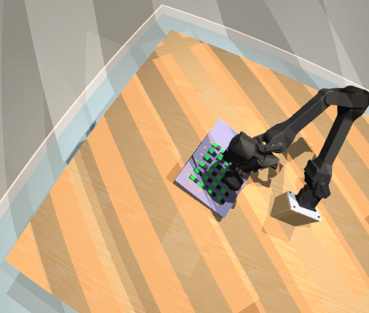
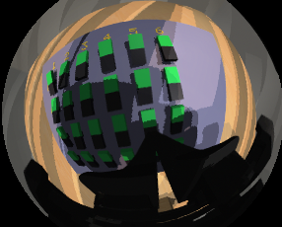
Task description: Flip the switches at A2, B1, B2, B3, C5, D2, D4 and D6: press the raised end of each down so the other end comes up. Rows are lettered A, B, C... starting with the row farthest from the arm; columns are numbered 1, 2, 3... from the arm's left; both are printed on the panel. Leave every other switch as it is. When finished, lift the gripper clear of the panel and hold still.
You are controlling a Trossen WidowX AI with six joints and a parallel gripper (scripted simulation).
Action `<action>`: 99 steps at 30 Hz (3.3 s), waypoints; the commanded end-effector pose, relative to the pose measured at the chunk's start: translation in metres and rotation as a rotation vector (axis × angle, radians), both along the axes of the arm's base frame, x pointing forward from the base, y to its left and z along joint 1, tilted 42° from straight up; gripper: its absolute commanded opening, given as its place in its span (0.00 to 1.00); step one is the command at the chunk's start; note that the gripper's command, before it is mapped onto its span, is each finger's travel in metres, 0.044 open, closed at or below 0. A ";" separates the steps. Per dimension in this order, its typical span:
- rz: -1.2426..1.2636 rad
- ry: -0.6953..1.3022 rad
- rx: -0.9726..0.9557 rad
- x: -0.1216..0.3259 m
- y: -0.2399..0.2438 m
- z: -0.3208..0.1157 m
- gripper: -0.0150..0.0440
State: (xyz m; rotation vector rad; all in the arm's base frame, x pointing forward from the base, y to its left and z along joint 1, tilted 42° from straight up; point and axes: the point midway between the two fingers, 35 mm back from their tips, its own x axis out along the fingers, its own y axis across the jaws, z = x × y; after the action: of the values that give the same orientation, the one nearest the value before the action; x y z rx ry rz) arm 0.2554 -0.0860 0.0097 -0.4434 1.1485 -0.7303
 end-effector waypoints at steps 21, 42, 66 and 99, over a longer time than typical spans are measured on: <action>-0.015 0.021 0.016 -0.011 0.046 0.042 0.25; -0.024 0.029 0.025 -0.001 0.099 -0.037 0.25; -0.032 0.037 0.026 0.007 0.070 -0.064 0.25; -0.032 0.037 0.026 0.007 0.068 -0.065 0.25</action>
State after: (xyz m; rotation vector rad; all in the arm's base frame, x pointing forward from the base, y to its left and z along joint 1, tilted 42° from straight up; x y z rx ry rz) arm 0.2625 -0.0167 -0.0557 -0.4114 1.2021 -0.7351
